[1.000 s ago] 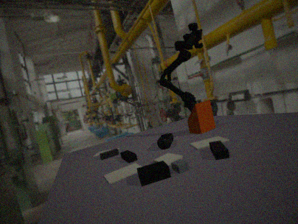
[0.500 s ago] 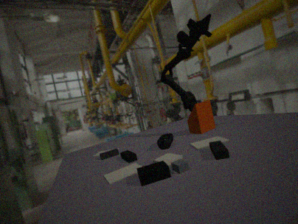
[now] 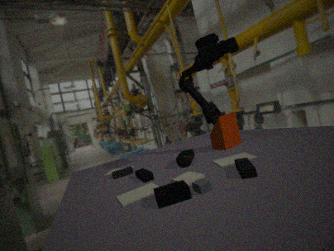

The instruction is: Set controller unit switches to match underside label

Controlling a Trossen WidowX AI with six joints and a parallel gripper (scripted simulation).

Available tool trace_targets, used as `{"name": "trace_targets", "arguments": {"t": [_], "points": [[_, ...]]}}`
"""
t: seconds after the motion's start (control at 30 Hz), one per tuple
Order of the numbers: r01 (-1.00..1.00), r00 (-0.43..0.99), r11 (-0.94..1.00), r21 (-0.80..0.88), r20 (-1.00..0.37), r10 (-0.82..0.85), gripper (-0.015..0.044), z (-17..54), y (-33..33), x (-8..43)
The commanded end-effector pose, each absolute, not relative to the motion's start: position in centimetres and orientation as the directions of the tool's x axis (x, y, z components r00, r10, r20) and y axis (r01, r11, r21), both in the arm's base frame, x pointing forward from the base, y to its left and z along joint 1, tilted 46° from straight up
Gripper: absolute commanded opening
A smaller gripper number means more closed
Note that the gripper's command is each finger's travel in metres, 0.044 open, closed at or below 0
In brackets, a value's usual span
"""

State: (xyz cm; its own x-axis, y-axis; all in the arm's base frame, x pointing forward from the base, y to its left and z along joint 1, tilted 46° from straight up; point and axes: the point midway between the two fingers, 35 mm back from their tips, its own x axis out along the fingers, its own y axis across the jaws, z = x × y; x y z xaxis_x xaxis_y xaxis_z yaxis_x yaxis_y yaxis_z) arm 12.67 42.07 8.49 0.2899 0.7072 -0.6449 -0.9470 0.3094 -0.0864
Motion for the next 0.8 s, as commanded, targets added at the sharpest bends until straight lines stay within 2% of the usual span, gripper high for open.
{"name": "trace_targets", "arguments": {"t": [0.0,0.2,0.4,0.57,0.77], "points": [[-0.890,0.396,0.423,-0.170,-0.746,0.535,0.0000,4.6,37.8,16.7],[-0.780,0.497,0.538,-0.319,-0.839,0.222,0.0000,0.0,30.1,21.4],[-0.674,0.511,0.557,-0.485,-0.851,-0.123,0.0000,-3.0,21.2,24.1],[-0.615,0.450,0.496,-0.613,-0.789,-0.418,0.0000,-4.4,13.0,24.6],[-0.618,0.318,0.352,-0.703,-0.633,-0.706,0.0000,-4.2,3.9,23.3]]}}
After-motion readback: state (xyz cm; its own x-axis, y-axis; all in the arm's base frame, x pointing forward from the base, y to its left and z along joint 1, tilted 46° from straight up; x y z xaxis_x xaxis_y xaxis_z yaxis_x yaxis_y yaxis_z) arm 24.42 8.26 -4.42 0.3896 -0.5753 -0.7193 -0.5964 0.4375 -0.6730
